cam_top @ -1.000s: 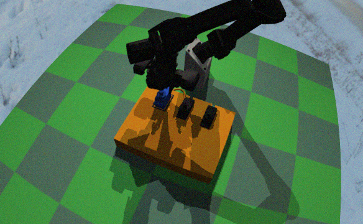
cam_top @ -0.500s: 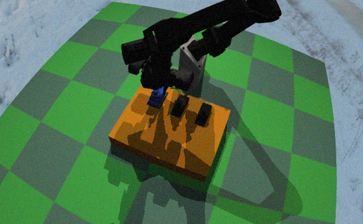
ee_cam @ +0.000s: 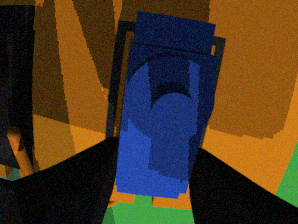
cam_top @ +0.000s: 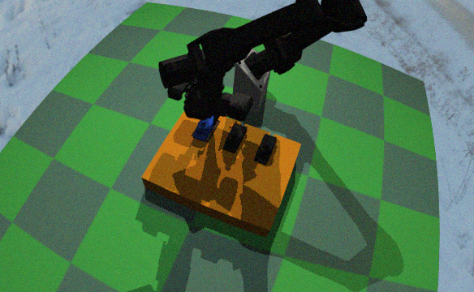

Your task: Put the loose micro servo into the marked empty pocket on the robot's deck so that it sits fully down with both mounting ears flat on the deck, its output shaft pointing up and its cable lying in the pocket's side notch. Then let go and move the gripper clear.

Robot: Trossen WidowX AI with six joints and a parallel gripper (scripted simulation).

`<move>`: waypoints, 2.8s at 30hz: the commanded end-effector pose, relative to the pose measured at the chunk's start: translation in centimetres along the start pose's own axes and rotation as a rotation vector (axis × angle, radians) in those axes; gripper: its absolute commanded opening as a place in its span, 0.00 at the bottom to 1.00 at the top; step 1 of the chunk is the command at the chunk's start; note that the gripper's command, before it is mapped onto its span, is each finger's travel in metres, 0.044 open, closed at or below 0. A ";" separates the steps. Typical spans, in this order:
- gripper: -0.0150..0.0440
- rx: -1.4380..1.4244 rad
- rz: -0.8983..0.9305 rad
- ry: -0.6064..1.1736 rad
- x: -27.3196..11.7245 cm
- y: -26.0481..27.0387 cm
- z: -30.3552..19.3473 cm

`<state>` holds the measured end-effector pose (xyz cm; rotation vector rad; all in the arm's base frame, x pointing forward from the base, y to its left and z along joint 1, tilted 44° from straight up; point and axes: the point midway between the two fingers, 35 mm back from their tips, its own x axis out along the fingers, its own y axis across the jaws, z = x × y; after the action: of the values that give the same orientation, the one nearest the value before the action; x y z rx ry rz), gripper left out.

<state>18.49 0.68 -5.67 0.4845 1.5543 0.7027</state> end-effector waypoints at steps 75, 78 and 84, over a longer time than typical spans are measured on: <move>1.00 -0.010 -0.013 -0.006 -14.4 0.2 9.8; 1.00 -0.010 -0.013 -0.006 -14.4 0.2 9.8; 1.00 -0.010 -0.013 -0.006 -14.4 0.2 9.8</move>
<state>29.82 -7.34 4.76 0.4783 1.5455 0.6980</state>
